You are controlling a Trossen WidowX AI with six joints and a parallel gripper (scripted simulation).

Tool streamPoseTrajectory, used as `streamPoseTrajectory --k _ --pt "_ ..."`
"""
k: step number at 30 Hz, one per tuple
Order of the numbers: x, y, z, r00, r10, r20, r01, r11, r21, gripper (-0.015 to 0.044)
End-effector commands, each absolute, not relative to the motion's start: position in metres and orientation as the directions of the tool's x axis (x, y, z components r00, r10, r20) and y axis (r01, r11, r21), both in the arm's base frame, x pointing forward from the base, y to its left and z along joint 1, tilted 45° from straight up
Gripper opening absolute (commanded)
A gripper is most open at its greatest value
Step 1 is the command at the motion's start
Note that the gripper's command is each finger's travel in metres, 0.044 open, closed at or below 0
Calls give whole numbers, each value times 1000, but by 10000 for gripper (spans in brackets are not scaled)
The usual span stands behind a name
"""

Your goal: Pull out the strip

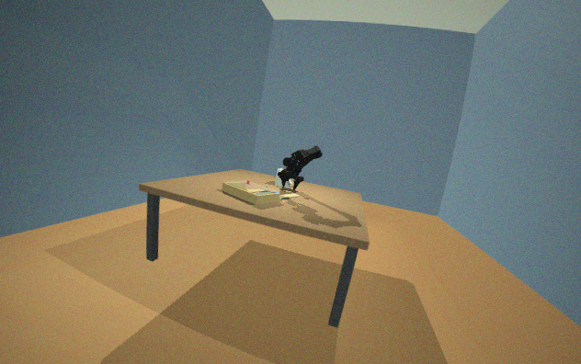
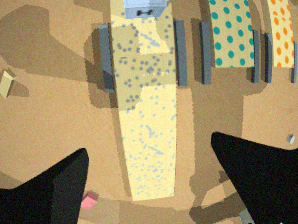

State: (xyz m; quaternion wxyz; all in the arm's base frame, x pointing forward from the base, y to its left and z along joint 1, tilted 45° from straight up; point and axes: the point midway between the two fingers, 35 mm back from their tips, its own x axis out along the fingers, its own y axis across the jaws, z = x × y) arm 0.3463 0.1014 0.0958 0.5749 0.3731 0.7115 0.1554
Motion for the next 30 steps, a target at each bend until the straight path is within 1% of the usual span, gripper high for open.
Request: streamPoseTrajectory --k 1,24,30 --pt "361 97 92 -64 707 -704 350 677 648 440" --pt "435 74 75 -62 706 -705 348 677 648 440" --pt "448 69 68 -61 706 -705 348 677 648 440"
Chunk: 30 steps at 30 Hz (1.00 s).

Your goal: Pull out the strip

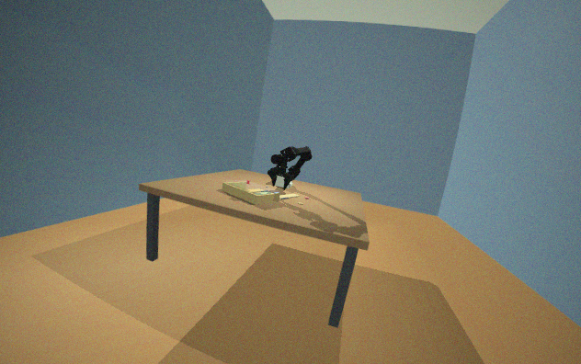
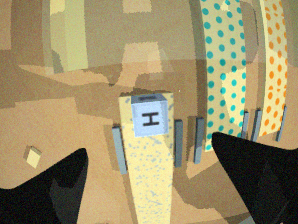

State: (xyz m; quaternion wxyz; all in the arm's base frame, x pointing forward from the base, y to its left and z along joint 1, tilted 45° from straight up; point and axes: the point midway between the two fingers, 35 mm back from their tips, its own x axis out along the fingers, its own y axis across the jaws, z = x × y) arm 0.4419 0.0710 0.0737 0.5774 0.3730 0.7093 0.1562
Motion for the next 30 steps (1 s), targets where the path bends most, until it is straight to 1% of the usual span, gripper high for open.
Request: streamPoseTrajectory --k 1,7,8,30 --pt "448 69 68 -61 706 -705 348 677 648 414" --pt "448 75 62 -61 706 -705 348 678 648 256" --pt "448 76 61 -61 706 -705 348 678 648 250" --pt "446 101 35 -61 707 -704 347 677 649 250"
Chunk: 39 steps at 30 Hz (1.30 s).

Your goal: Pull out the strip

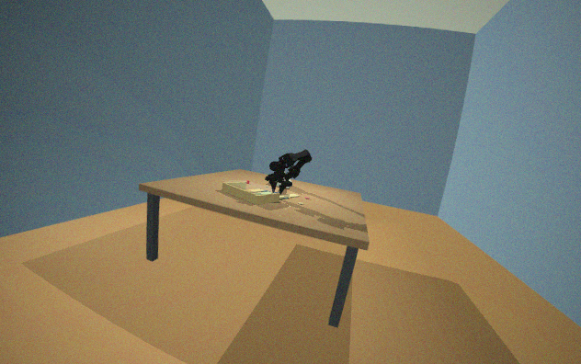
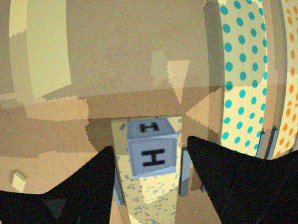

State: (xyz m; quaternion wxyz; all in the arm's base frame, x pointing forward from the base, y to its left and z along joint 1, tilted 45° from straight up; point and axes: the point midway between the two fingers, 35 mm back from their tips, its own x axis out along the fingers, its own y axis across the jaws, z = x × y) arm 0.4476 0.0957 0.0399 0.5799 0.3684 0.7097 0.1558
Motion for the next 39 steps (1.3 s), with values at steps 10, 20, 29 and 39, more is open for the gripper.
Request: streamPoseTrajectory --k 10,20,29,39 --pt "444 107 29 -61 708 -704 347 676 650 250" --pt "446 106 31 -59 704 -708 342 680 648 105" --pt "431 92 37 -60 704 -708 344 680 647 0" --pt "395 67 51 -63 705 -706 349 678 647 0"
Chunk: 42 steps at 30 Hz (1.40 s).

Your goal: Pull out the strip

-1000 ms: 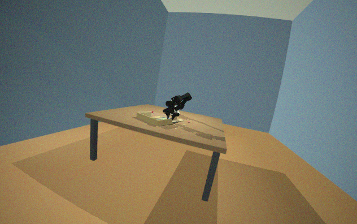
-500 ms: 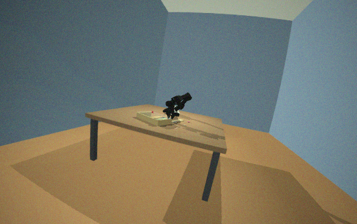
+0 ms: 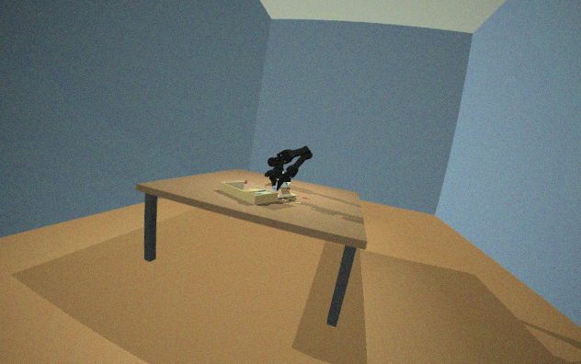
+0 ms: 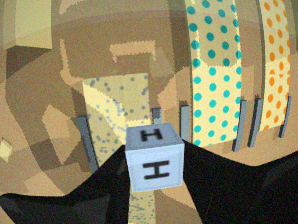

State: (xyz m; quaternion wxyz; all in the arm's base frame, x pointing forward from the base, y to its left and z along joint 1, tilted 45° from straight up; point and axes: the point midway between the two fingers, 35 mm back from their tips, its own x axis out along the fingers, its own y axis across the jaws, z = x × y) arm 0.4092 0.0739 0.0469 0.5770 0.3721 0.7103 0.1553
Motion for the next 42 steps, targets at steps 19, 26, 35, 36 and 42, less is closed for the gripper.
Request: streamPoseTrajectory --k 19,26,35,36,42 --pt "349 52 49 -64 705 -706 351 679 645 0" --pt "325 48 46 -65 705 -706 352 679 645 0" --pt "297 45 42 -66 705 -706 352 678 645 0" --pt "297 45 42 -66 705 -706 352 678 645 0" --pt "299 25 61 -66 704 -707 353 679 644 0"
